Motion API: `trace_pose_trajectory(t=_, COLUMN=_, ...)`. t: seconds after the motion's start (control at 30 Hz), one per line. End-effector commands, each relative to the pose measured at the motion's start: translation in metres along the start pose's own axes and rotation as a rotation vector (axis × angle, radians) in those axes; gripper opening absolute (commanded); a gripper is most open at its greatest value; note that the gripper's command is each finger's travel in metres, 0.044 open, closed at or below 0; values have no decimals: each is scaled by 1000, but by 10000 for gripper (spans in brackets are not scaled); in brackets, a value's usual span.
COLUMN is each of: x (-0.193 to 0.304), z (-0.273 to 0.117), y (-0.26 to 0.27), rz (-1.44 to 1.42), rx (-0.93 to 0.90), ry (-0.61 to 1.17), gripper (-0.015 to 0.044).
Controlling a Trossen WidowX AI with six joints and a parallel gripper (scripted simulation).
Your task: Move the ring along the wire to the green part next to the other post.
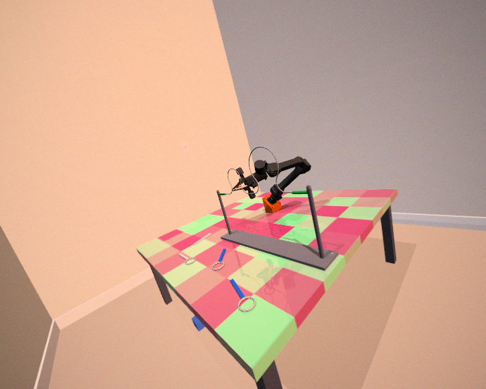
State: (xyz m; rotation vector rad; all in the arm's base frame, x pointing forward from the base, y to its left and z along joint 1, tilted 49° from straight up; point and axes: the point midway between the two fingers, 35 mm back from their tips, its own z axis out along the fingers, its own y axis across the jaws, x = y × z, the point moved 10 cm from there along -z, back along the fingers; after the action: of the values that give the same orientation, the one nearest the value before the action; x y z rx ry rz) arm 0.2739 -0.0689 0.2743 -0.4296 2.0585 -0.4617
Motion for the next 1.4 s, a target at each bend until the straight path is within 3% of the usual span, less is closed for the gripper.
trace_pose_trajectory(t=0.0, x=-3, z=-3, y=-11, rz=-71, rx=50, ry=7, gripper=-150)
trace_pose_trajectory(t=0.77, x=-15, z=-14, y=-46, rz=-332, rx=196, ry=42, gripper=-150)
trace_pose_trajectory(t=1.37, x=-19, z=-17, y=-54, rz=-252, rx=151, ry=33, gripper=-150)
